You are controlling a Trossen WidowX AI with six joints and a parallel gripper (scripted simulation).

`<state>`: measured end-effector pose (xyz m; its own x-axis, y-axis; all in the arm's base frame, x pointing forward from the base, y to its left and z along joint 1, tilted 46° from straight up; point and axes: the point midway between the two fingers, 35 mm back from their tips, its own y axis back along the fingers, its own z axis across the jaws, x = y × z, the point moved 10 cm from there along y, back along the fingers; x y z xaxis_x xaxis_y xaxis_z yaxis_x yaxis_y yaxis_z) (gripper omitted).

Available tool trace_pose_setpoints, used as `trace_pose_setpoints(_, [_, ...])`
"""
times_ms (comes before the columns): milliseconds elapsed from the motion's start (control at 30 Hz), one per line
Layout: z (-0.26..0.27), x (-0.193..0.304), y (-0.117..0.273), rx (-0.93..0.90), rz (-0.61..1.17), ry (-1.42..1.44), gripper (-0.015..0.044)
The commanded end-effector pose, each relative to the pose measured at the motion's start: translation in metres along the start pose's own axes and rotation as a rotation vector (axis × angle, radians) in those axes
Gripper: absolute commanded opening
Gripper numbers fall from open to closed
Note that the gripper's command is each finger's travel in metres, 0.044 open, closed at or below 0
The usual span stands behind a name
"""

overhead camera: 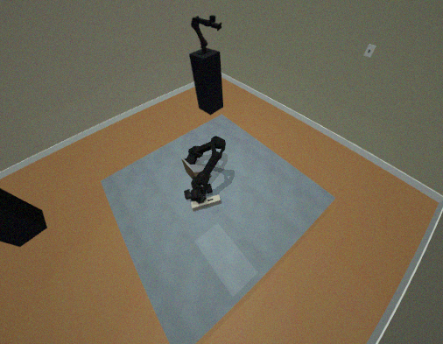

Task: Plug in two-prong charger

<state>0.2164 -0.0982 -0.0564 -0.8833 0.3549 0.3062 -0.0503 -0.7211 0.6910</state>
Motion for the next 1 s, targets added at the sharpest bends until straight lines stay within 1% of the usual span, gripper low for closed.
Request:
trace_pose_setpoints(0, [0.0003, -0.0015, 0.0004, -0.003, -0.001, -0.006, 0.0000])
trace_pose_setpoints(967, [0.0005, -0.0075, 0.0008, -0.003, -0.001, -0.006, 0.0000])
